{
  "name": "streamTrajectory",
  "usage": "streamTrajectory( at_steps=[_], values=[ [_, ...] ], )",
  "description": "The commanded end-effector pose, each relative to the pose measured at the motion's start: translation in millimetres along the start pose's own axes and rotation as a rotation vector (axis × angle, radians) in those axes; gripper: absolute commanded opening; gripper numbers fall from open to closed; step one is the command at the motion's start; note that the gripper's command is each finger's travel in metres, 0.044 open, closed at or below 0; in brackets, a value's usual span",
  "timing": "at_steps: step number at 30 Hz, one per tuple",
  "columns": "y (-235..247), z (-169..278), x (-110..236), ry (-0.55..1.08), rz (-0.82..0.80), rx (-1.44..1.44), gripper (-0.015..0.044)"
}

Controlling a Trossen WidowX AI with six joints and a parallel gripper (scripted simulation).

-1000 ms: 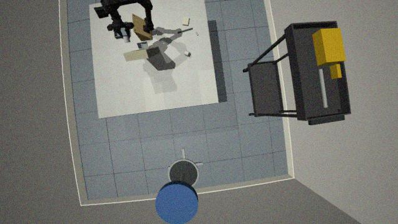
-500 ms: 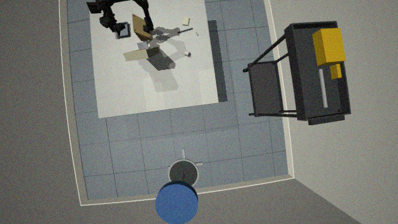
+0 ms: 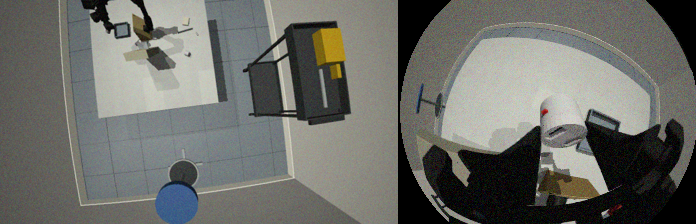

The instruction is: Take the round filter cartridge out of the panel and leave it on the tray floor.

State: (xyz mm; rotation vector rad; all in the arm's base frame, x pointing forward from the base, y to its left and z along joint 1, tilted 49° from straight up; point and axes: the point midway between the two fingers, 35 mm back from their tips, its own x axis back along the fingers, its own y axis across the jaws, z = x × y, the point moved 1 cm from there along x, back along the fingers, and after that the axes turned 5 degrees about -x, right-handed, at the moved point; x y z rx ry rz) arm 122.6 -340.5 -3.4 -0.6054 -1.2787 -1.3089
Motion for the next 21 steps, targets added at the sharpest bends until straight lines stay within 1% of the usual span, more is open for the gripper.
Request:
streamTrajectory(
  at_steps=[1,3,10,21],
  values=[
    [-3,-3,0,-0.012,0.016,-0.023,0.0],
    [-7,-2,-2,-0.014,0.023,-0.034,0.0],
    [-50,8,-23,-0.025,0.092,-0.15,0.0],
    [-112,38,-56,-0.038,0.201,-0.34,0.0]
  ],
)
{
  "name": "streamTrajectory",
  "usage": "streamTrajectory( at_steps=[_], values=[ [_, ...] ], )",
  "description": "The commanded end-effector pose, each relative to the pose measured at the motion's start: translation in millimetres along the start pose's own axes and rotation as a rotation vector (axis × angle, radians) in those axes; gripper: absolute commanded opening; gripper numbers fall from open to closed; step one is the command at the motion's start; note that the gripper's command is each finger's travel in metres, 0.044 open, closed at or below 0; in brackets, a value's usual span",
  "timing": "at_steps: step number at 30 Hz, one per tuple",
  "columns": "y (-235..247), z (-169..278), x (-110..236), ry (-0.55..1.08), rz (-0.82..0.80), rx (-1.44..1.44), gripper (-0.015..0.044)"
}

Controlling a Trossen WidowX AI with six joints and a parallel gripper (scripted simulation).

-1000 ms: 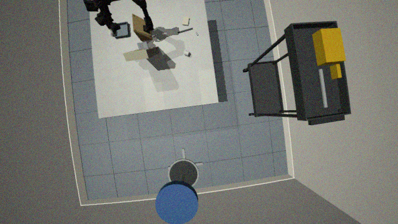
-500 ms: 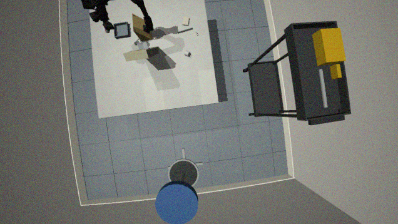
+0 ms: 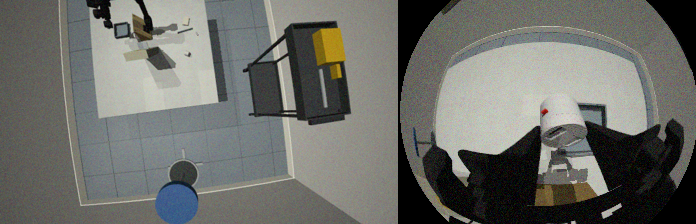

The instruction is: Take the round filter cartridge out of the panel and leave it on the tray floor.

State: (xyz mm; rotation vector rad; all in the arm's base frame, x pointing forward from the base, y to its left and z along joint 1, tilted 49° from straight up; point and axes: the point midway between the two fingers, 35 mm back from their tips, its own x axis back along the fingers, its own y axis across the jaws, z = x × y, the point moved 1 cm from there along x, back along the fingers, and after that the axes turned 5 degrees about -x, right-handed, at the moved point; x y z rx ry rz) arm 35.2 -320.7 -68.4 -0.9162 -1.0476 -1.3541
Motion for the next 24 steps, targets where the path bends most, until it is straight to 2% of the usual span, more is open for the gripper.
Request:
streamTrajectory(
  at_steps=[1,14,19,24],
  values=[
    [-22,6,-15,-0.008,0.043,-0.073,0.0],
    [-82,44,-59,-0.012,0.172,-0.294,0.0],
    [-85,47,-62,-0.012,0.178,-0.305,0.0],
    [-87,57,-83,-0.012,0.178,-0.305,0.0]
  ],
)
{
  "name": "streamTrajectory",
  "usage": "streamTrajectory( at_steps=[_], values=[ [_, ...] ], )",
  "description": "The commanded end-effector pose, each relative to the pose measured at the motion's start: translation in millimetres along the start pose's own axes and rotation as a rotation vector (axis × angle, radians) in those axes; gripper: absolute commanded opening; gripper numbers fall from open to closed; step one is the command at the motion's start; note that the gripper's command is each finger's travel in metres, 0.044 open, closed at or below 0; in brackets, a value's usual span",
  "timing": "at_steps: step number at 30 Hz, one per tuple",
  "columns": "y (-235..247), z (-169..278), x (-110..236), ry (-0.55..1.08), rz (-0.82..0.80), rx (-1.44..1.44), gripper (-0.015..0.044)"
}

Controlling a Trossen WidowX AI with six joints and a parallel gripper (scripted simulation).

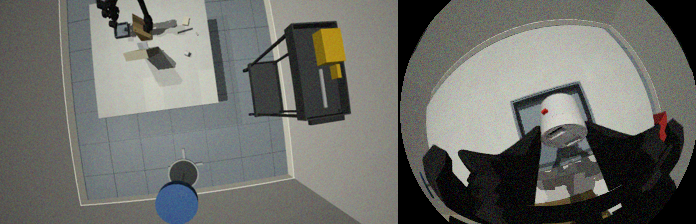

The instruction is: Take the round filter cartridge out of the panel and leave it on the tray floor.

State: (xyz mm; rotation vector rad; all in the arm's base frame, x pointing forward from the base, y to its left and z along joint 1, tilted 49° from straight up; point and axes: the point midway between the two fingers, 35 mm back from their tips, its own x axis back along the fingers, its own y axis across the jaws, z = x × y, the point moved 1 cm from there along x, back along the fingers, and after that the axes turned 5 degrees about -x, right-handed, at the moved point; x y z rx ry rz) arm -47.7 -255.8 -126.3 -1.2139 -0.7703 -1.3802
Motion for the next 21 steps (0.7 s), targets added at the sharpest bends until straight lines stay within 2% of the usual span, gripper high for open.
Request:
streamTrajectory(
  at_steps=[1,8,12,21],
  values=[
    [-2,10,-18,0.006,0.007,-0.005,0.0],
    [-4,30,-50,0.006,0.007,-0.005,0.0],
    [-5,35,-56,0.006,0.008,-0.005,0.0],
    [-4,34,-52,0.019,0.004,-0.009,0.0236]
  ],
)
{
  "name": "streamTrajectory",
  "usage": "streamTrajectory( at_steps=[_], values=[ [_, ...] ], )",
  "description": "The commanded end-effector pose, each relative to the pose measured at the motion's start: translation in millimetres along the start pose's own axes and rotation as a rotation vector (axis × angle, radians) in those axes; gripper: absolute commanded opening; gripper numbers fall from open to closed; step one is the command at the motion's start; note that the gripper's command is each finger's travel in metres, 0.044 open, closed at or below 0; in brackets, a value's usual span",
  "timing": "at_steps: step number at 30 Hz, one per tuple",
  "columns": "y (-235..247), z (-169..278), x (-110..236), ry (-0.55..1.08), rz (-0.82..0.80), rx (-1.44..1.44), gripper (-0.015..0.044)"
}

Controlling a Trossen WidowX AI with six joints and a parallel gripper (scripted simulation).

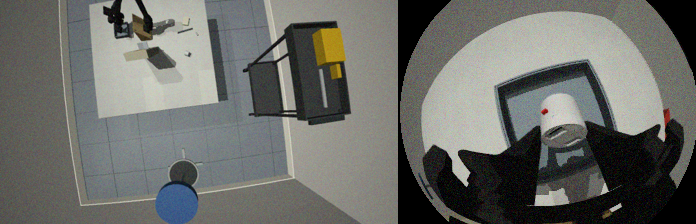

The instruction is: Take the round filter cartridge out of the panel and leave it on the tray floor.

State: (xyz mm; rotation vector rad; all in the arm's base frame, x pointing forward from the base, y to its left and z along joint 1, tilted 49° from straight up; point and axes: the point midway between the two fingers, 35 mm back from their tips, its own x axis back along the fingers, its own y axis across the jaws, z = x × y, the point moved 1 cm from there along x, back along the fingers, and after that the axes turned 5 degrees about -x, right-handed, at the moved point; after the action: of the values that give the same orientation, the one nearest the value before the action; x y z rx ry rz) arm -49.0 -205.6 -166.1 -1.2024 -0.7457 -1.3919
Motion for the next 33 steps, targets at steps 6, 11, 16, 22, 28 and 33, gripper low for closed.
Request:
streamTrajectory(
  at_steps=[6,11,16,22,28,33],
  values=[
    [0,-2,1,-0.005,-0.001,-0.001,0.0394],
    [0,-3,3,-0.005,-0.001,-0.001,0.044],
    [3,-34,59,-0.004,-0.001,0.0,0.044],
    [3,-31,50,-0.007,0.003,0.004,0.044],
    [3,-31,50,-0.007,0.003,0.004,0.044],
    [3,-31,50,-0.007,0.003,0.004,0.044]
  ],
)
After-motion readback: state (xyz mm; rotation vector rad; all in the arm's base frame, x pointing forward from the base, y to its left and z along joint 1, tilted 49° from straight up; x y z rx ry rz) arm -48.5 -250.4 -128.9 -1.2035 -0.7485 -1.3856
